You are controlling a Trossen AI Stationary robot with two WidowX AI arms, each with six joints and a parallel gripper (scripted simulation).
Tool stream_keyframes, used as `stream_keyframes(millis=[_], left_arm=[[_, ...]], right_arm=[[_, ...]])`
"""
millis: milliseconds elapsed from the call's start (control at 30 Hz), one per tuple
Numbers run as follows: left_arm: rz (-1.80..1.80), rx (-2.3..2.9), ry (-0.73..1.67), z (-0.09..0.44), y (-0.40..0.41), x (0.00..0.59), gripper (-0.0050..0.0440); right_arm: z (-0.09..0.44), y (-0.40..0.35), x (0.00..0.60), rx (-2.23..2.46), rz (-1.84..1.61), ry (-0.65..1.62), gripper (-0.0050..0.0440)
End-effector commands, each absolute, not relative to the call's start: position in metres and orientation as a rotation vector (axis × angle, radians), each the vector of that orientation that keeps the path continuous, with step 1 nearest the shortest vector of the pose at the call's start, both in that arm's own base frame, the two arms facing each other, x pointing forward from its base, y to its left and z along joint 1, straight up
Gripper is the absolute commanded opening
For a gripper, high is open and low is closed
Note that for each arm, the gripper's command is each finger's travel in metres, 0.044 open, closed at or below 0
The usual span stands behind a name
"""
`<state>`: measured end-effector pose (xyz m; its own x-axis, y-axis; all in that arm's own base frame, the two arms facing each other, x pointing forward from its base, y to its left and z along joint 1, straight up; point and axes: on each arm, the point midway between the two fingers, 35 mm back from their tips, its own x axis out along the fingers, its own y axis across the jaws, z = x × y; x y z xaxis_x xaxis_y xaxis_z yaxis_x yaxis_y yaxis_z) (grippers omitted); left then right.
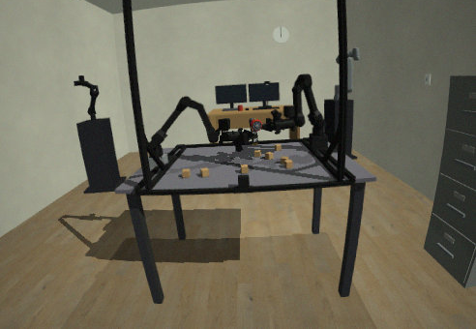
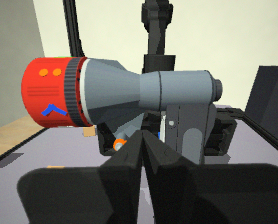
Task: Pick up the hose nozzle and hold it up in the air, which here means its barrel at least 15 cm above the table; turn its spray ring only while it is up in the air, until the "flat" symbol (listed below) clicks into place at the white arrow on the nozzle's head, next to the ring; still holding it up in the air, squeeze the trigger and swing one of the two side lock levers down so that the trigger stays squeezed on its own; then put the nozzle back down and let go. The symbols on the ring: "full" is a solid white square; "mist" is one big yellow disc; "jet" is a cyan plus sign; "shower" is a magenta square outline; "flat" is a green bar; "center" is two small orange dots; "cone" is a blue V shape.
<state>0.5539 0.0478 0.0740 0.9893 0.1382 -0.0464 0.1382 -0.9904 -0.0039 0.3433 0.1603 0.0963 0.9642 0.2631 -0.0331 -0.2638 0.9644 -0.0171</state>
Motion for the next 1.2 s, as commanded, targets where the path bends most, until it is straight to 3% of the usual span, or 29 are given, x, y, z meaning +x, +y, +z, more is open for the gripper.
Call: stream_keyframes(millis=[0, 367, 700, 767, 967, 1167], left_arm=[[0.041, -3.134, -0.212, 0.080, 0.047, 0.555, 0.0000], [0.041, -3.134, -0.212, 0.080, 0.047, 0.555, 0.0000], [0.041, -3.134, -0.212, 0.080, 0.047, 0.555, 0.0000], [0.041, -3.134, -0.212, 0.080, 0.047, 0.555, 0.0000], [0.041, -3.134, -0.212, 0.080, 0.047, 0.555, 0.0000], [0.041, -3.134, -0.212, 0.080, 0.047, 0.555, 0.0000]], right_arm=[[0.094, 0.159, 0.343, -0.022, 0.262, 0.038, 0.0000], [0.094, 0.159, 0.343, -0.022, 0.262, 0.038, 0.0000], [0.098, 0.165, 0.327, -0.194, 0.265, 0.013, 0.0240], [0.098, 0.165, 0.327, -0.194, 0.265, 0.013, 0.0240], [0.100, 0.167, 0.315, -0.315, 0.265, 0.000, 0.0384], [0.101, 0.169, 0.303, -0.438, 0.263, -0.013, 0.0400]])
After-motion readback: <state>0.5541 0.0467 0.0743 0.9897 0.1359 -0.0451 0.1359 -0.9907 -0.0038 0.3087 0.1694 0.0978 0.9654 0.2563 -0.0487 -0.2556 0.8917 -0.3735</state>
